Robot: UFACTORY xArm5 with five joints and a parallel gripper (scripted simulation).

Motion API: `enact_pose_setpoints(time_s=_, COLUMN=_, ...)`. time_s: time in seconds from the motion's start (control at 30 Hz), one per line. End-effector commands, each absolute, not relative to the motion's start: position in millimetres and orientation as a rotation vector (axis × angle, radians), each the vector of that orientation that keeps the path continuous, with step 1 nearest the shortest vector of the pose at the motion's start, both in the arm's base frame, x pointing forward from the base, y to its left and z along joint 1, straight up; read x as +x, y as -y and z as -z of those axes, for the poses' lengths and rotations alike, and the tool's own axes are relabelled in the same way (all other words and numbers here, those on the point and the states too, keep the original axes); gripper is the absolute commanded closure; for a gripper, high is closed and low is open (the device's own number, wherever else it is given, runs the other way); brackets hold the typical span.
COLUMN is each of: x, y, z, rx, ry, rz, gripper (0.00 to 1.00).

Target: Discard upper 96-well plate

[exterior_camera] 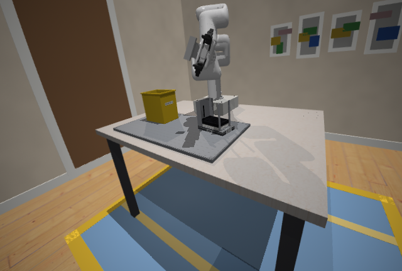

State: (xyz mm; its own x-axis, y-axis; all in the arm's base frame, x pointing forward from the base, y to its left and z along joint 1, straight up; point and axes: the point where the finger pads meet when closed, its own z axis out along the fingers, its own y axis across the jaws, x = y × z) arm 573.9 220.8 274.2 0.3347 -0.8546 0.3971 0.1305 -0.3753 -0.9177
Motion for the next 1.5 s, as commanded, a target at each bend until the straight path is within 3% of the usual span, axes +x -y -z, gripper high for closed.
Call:
enact_pose_setpoints(time_s=0.0, x=574.2, y=-220.9, z=-276.0, rx=-1.594, ry=-0.669, rz=1.234, gripper=0.0)
enact_pose_setpoints(time_s=0.53, x=574.2, y=-220.9, z=-276.0, rx=-1.594, ry=-0.669, rz=1.234, gripper=0.0)
enact_pose_setpoints(time_s=0.93, x=608.4, y=-189.8, z=-258.1, rx=-1.957, ry=-0.665, rz=1.255, gripper=0.0)
enact_pose_setpoints(time_s=1.47, x=612.4, y=-143.2, z=-238.7, rx=-2.37, ry=-0.601, rz=1.157, gripper=0.0)
